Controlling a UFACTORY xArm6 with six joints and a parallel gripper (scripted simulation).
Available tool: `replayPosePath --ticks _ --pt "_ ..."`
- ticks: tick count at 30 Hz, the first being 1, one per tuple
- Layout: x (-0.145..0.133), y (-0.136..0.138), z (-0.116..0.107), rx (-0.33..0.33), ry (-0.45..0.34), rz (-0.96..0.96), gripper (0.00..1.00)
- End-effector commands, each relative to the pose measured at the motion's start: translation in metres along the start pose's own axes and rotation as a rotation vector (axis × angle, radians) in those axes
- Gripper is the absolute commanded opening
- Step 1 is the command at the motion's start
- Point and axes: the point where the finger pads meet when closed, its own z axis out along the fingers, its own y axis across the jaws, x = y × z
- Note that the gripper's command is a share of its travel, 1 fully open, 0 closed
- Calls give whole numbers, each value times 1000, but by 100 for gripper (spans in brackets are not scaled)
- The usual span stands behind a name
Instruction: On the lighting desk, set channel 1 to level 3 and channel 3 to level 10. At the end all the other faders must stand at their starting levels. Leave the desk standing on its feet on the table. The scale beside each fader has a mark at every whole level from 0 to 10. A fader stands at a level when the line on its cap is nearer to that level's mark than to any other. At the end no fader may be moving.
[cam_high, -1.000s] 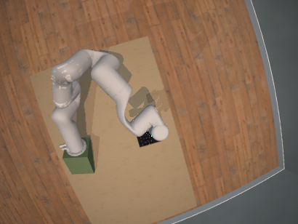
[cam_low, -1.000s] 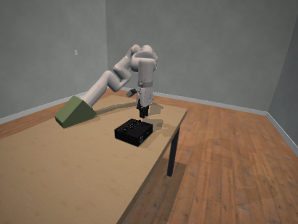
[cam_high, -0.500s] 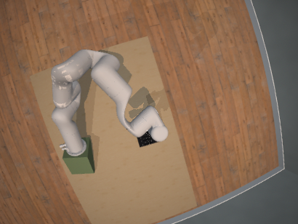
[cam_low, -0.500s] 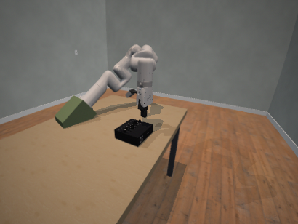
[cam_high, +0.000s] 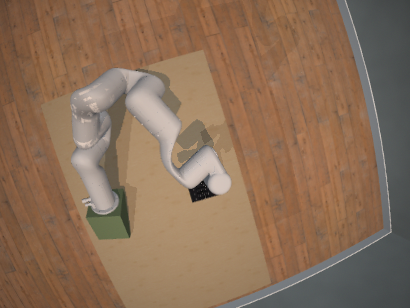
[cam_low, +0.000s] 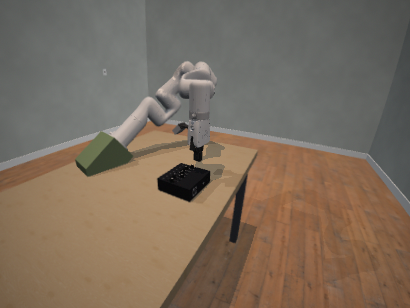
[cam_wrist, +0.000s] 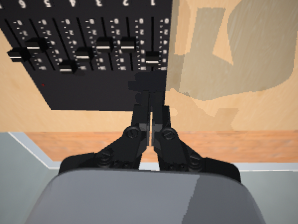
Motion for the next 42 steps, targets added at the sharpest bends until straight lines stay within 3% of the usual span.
replayPosePath --ticks 1,23,42 --pt "-1 0 -1 2 -3 -2 0" --pt "-1 0 3 1 -3 -23 0" --pt "0 0 19 1 -3 -24 0"
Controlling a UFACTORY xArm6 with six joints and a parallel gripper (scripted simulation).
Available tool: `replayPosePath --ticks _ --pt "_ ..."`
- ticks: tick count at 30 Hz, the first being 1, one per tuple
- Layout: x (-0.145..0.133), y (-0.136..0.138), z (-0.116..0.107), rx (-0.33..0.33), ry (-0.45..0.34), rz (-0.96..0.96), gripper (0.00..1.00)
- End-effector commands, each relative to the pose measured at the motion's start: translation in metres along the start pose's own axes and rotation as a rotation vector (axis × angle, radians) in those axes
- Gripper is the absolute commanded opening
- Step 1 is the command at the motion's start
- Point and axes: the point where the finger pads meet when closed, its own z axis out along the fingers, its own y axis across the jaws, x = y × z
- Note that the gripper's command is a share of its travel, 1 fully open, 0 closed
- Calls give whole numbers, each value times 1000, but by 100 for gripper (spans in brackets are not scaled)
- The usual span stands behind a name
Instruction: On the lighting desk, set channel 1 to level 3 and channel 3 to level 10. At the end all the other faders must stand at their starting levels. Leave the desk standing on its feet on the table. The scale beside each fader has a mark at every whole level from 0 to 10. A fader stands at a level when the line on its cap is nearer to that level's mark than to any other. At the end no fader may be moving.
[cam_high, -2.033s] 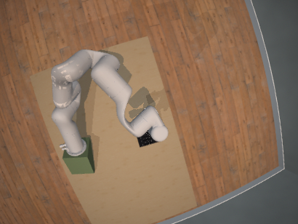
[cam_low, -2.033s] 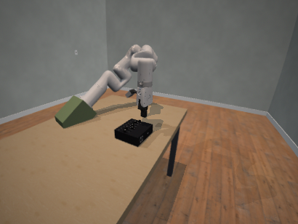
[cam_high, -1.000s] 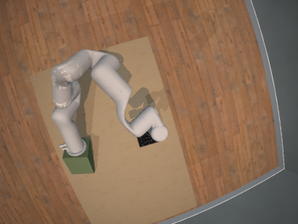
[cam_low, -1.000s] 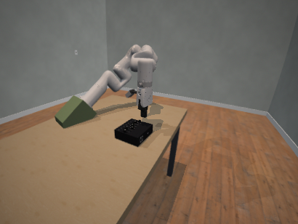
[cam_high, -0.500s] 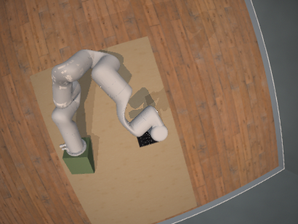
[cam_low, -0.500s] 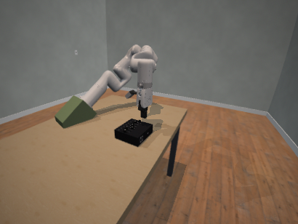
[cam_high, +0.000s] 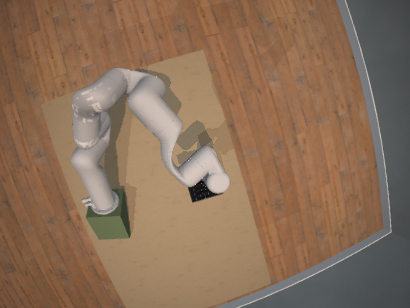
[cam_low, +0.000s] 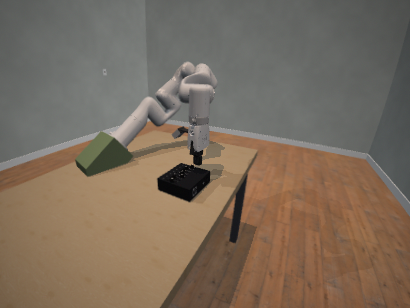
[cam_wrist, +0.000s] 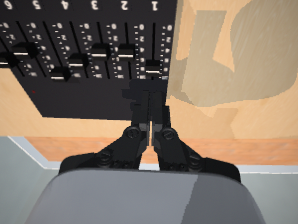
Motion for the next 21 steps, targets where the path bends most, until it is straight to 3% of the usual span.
replayPosePath --ticks 1,21 --pt "-1 0 2 2 -3 -1 0" --pt "-1 0 7 2 -3 -1 0"
